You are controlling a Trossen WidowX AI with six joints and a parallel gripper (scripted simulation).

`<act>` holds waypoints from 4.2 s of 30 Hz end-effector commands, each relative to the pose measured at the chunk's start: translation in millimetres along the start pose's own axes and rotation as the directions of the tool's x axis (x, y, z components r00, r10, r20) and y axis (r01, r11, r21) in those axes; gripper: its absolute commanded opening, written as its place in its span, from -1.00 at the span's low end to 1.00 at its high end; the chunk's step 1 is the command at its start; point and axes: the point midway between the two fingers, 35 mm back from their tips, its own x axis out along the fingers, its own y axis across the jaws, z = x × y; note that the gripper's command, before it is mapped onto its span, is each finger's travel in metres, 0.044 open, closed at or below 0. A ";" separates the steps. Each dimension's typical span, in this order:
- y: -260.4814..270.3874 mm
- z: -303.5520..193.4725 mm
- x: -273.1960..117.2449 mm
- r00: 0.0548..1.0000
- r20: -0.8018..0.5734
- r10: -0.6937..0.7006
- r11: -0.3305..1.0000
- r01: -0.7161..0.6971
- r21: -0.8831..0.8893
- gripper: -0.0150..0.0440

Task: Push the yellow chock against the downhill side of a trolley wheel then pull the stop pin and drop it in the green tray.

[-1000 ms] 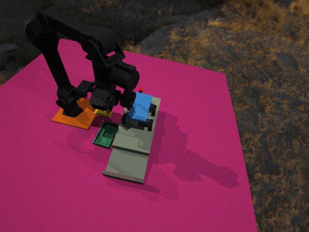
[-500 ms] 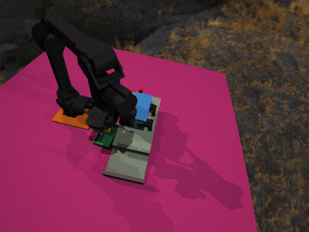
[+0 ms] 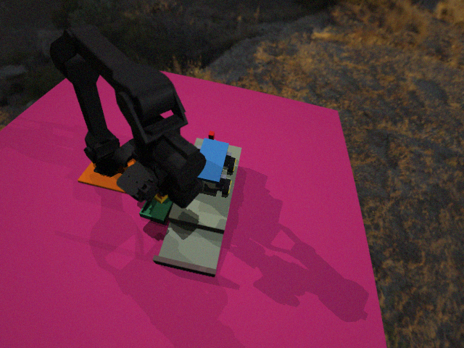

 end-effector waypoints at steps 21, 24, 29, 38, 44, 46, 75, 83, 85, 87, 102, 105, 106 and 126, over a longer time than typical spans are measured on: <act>1.6 2.5 -1.1 0.998 -0.064 -0.021 0.658 0.062 0.750 -0.49; 1.8 2.9 -1.1 0.997 -0.072 -0.023 0.572 0.072 0.817 -0.49; 2.0 3.4 -1.1 0.996 -0.084 -0.026 0.436 0.087 0.896 -0.49; 11.2 0.9 0.9 0.996 -0.087 -0.024 0.400 0.089 0.912 -0.49; 26.9 -4.5 4.5 0.996 -0.089 -0.022 0.382 0.091 0.920 -0.49; 29.9 -5.6 4.9 0.996 -0.089 -0.022 0.382 0.091 0.920 -0.49; 28.6 -11.6 68.6 0.996 -0.090 -0.022 0.382 0.092 0.920 -0.49; 25.1 -17.4 67.7 0.996 -0.091 -0.022 0.382 0.092 0.920 -0.49; 24.1 -19.2 67.7 0.996 -0.091 -0.022 0.382 0.092 0.920 -0.49; 23.0 -21.1 67.7 0.996 -0.091 -0.022 0.382 0.093 0.920 -0.49; 15.3 -36.1 66.4 0.995 -0.092 -0.023 0.382 0.094 0.919 -0.49; 13.9 -39.1 66.1 0.995 -0.093 -0.023 0.382 0.094 0.919 -0.49; 13.5 -40.1 66.0 0.995 -0.093 -0.023 0.382 0.095 0.919 -0.49; 12.7 -40.8 66.2 0.996 -0.086 -0.025 0.383 0.089 0.920 0.04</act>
